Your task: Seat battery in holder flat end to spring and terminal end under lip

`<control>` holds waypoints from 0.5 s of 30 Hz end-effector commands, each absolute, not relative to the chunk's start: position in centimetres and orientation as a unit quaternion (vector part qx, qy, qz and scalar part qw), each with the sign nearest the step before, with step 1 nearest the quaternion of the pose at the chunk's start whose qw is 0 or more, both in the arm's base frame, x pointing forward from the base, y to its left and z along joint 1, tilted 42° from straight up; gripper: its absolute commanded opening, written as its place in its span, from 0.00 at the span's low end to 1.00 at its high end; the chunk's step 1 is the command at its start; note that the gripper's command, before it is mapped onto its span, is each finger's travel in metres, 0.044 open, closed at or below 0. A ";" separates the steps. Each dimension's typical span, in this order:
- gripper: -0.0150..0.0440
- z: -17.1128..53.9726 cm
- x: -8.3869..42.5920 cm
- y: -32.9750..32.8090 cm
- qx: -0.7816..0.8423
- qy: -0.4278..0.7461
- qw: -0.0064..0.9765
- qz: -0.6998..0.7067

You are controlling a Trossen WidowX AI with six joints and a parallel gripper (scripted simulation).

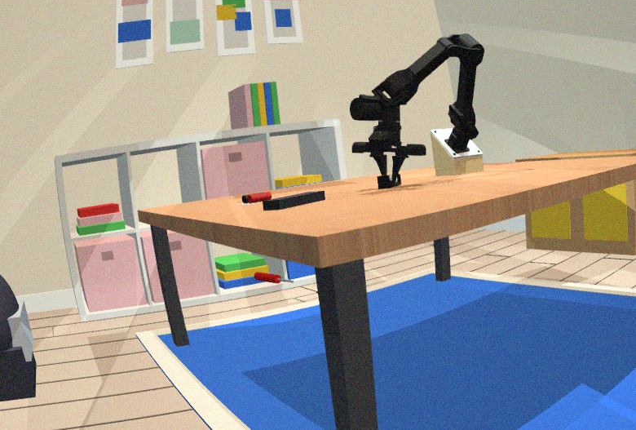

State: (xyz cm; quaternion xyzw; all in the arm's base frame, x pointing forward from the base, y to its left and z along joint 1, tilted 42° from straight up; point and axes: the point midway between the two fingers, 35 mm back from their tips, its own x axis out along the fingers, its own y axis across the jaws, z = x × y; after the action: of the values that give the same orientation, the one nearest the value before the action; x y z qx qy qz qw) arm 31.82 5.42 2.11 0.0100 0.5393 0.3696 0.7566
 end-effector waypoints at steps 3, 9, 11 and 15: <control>0.36 2.0 31.6 5.6 0.007 0.550 0.750 0.369; 0.36 2.1 31.9 5.7 0.006 0.549 0.750 0.368; 0.36 2.2 32.1 5.8 0.007 0.549 0.750 0.368; 0.36 2.4 32.5 6.0 0.007 0.548 0.751 0.368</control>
State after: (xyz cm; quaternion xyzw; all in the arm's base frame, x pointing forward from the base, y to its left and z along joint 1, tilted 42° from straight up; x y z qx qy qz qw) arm 32.34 5.80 2.36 0.0044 0.5444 0.3689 0.7533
